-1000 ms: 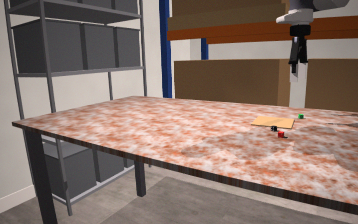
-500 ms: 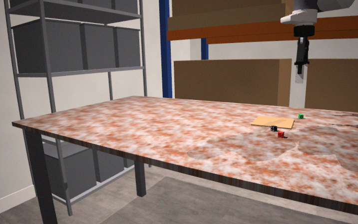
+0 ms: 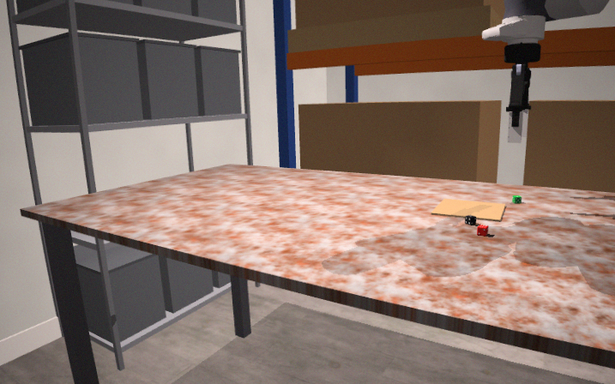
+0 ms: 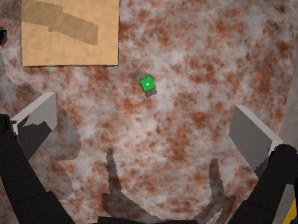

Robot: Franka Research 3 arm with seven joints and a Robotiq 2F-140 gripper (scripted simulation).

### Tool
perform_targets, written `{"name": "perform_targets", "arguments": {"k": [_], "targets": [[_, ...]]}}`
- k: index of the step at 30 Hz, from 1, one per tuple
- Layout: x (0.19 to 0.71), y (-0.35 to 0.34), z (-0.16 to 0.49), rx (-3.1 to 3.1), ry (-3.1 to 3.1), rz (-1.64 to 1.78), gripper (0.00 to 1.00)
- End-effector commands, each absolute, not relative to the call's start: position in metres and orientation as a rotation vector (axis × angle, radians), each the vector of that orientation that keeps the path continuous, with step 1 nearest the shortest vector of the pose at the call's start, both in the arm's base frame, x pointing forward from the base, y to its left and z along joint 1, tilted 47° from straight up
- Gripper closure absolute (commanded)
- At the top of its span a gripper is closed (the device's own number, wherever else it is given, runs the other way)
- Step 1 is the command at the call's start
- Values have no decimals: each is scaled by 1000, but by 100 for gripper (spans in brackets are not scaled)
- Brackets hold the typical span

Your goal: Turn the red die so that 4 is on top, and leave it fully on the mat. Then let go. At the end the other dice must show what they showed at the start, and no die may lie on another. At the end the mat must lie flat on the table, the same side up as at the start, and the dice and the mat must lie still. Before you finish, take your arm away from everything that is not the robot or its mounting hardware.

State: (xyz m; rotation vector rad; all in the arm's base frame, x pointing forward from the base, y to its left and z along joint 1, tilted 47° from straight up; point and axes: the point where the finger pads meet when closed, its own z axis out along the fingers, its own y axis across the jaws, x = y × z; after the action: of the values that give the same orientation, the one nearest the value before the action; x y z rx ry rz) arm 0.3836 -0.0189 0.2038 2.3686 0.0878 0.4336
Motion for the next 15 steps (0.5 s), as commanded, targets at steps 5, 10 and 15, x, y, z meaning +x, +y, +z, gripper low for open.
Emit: {"name": "perform_targets", "arguments": {"k": [5, 10, 15], "targets": [[384, -18, 204, 2370, 99, 434, 0], [389, -27, 194, 2370, 99, 434, 0], [396, -39, 181, 2370, 99, 434, 0]]}}
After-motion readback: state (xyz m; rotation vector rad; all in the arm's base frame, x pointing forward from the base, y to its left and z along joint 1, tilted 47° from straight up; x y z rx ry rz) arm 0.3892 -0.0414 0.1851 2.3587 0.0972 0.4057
